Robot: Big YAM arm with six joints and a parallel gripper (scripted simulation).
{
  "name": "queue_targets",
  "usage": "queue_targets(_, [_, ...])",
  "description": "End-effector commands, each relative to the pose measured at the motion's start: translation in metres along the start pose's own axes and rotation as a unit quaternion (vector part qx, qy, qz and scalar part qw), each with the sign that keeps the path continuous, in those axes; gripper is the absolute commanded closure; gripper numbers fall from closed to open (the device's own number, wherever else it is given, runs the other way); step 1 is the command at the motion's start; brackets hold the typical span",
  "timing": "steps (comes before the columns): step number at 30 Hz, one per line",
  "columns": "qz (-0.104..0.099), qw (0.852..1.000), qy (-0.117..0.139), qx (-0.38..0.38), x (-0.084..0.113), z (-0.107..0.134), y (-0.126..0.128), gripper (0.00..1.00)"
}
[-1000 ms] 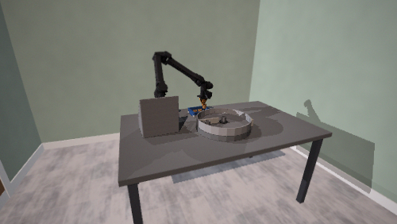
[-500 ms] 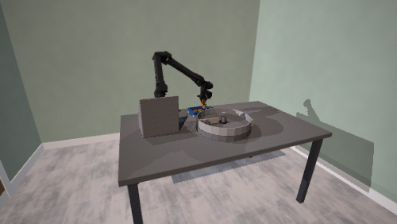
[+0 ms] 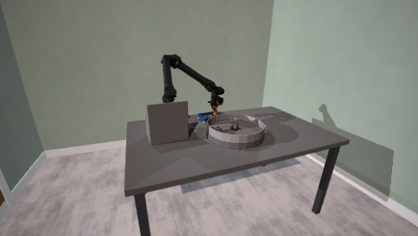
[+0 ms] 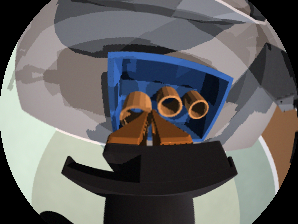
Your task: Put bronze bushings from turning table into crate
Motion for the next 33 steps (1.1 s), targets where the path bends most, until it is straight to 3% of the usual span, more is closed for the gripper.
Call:
queue_targets(1, [-0.004, 1.000, -0.002, 0.000, -0.004, 0.003, 0.003, 1.00])
queue_targets(4, [-0.015, 1.000, -0.003, -0.001, -0.002, 0.001, 0.010, 1.00])
queue_targets(8, [-0.001, 1.000, -0.002, -0.003, -0.020, 0.000, 0.002, 1.00])
queue_targets(10, [-0.001, 1.000, -0.002, -0.003, -0.020, 0.000, 0.002, 1.00])
queue_targets(11, [-0.028, 1.000, -0.003, 0.001, 0.001, 0.002, 0.014, 1.00])
queue_targets(14, [-0.011, 1.000, -0.001, 0.005, -0.021, 0.005, 0.012, 1.00])
queue_targets(17, [-0.006, 1.000, -0.002, 0.002, -0.028, 0.003, 0.008, 1.00])
queue_targets(20, [-0.026, 1.000, -0.003, 0.001, -0.012, 0.002, 0.014, 1.00])
queue_targets(33, [-0.016, 1.000, -0.002, 0.002, -0.022, 0.003, 0.010, 1.00])
Point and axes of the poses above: the point where the finger pads meet when closed, its own x axis back along the fingers, its own y axis across the jaws, z = x × y, the point moved 4 cm from there along x, back along the fingers, and after that the axes turned 6 degrees about x, right-handed, at the moved point
